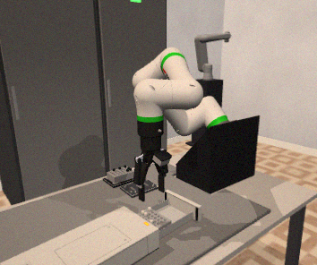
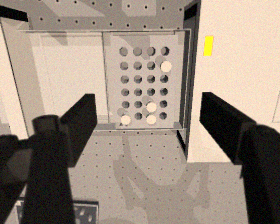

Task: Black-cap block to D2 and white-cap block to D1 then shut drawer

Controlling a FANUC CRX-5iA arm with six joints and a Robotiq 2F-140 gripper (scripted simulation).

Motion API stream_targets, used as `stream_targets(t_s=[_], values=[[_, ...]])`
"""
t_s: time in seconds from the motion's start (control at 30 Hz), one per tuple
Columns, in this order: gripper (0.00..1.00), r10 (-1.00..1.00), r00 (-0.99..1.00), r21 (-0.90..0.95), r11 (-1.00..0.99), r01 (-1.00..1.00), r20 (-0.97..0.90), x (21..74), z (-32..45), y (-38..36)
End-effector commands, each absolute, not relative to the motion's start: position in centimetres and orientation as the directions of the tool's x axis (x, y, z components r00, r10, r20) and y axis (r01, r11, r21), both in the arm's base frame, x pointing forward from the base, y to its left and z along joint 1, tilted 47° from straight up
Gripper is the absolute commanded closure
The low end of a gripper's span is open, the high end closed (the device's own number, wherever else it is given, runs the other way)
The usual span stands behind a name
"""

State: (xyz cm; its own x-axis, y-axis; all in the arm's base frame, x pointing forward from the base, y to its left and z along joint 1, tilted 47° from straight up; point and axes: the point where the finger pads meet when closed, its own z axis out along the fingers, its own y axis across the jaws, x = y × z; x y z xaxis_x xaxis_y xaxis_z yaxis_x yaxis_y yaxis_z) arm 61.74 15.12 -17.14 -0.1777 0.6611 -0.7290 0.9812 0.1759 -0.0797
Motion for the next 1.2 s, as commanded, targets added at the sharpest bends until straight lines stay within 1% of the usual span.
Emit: stream_targets(t_s=[0.0,1.17], values=[[0.34,0.662,-0.178,-0.078,0.178,0.981,-0.729,61.8,-17.0,15.2],[0.34,0.662,-0.178,-0.078,0.178,0.981,-0.729,62.0,-18.8,13.2]])
